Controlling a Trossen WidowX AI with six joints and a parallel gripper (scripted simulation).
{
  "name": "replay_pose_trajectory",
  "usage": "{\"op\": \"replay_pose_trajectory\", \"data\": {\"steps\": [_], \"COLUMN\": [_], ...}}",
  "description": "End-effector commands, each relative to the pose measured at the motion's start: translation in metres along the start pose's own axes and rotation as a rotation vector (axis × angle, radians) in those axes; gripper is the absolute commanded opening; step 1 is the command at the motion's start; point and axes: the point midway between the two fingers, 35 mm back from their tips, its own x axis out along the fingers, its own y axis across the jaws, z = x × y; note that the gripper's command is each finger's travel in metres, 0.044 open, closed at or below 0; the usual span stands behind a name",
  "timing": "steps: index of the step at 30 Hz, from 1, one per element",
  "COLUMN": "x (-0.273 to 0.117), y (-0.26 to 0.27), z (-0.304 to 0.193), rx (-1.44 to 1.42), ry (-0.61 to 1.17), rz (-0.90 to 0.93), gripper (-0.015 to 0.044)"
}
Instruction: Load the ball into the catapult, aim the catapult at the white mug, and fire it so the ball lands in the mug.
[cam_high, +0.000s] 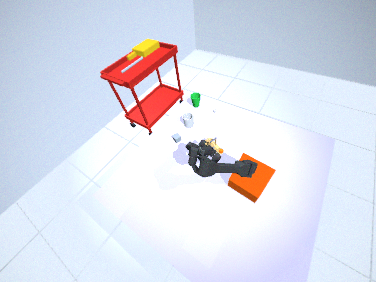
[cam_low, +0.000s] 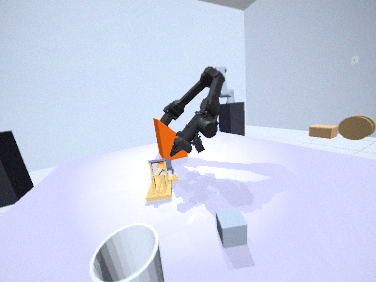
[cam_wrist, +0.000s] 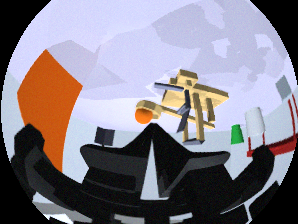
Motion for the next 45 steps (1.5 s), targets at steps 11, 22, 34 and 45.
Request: {"op": "replay_pose_trajectory", "data": {"steps": [11, 22, 34, 45], "x": [0.016, 0.028, 0.042, -0.002], "y": [0.000, 0.001, 0.003, -0.003], "z": [0.018, 0.031, 0.044, 0.040], "rx": [0.003, 0.003, 0.003, 0.001], "ry": [-0.005, -0.006, -0.006, -0.005], "rz": [0.002, 0.003, 0.004, 0.000], "gripper": [0.0000, 0.0000, 0.0000, 0.0000]}}
